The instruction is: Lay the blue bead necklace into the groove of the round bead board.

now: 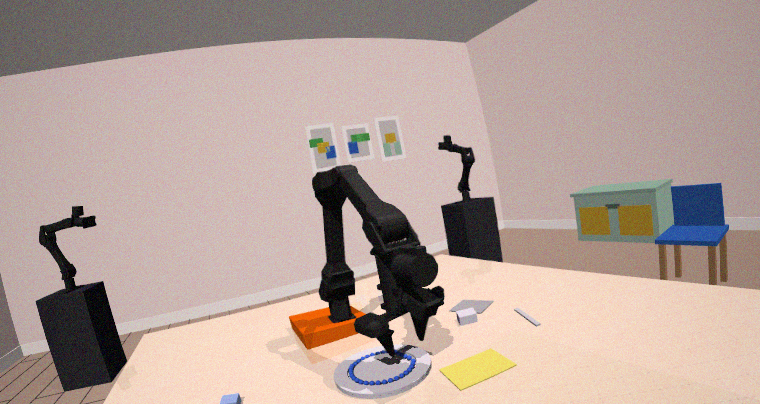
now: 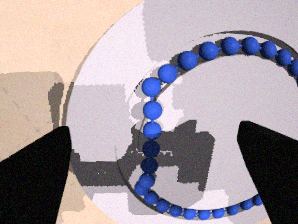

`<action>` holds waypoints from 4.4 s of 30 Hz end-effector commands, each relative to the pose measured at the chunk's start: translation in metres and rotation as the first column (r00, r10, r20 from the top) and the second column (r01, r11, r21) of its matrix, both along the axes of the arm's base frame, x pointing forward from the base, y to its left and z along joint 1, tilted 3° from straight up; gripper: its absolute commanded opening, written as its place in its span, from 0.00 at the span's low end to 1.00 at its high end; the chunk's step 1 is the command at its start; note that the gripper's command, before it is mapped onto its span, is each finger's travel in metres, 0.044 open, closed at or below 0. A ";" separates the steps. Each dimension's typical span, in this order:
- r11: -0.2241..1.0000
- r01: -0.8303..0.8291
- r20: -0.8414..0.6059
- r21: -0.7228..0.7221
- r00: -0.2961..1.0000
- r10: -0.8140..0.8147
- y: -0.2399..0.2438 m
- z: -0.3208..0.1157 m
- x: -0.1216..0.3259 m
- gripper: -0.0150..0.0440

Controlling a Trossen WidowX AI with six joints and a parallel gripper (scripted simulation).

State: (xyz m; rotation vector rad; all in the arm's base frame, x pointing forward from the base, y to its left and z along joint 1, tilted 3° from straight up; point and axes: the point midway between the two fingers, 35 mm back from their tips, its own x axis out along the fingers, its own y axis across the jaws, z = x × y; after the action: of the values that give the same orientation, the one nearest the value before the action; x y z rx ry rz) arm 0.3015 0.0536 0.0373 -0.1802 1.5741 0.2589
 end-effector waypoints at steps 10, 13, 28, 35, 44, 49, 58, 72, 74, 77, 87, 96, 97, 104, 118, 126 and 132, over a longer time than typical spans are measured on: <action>1.000 -0.009 0.027 0.004 1.000 0.009 0.000 0.005 0.001 0.46; 1.000 -0.010 0.026 0.004 1.000 0.010 0.000 0.003 0.001 0.46; 1.000 -0.015 0.019 0.003 1.000 0.015 0.001 -0.021 0.000 0.46; 1.000 -0.016 0.018 0.003 1.000 0.016 0.001 -0.027 -0.001 0.46; 1.000 -0.014 0.024 0.004 1.000 0.014 0.001 -0.024 -0.001 0.25; 1.000 -0.014 0.024 0.004 1.000 0.014 0.001 -0.024 -0.001 0.25; 1.000 -0.014 0.024 0.004 1.000 0.014 0.001 -0.024 -0.001 0.25; 1.000 -0.014 0.024 0.004 1.000 0.014 0.001 -0.024 -0.001 0.25; 1.000 -0.014 0.024 0.004 1.000 0.014 0.001 -0.024 -0.001 0.25; 1.000 -0.014 0.024 0.004 1.000 0.014 0.001 -0.024 -0.001 0.25; 1.000 -0.016 0.018 0.003 1.000 0.016 0.001 -0.019 -0.001 0.25; 1.000 -0.016 0.018 0.004 1.000 0.016 0.007 -0.018 -0.002 0.25; 1.000 -0.016 0.018 0.004 1.000 0.016 0.008 -0.018 -0.002 0.25; 1.000 -0.016 0.018 0.004 1.000 0.016 0.008 -0.025 -0.002 0.25; 1.000 -0.022 0.026 0.004 0.999 0.022 0.008 -0.023 -0.001 0.70; 1.000 -0.019 0.018 0.003 1.000 0.019 0.008 -0.020 -0.002 1.00; 1.000 -0.016 0.018 0.004 1.000 0.016 0.007 -0.018 -0.002 1.00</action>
State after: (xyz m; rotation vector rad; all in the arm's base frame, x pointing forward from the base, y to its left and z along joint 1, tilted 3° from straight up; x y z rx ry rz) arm 0.2991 0.0610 0.0177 -0.1965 1.5568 0.2755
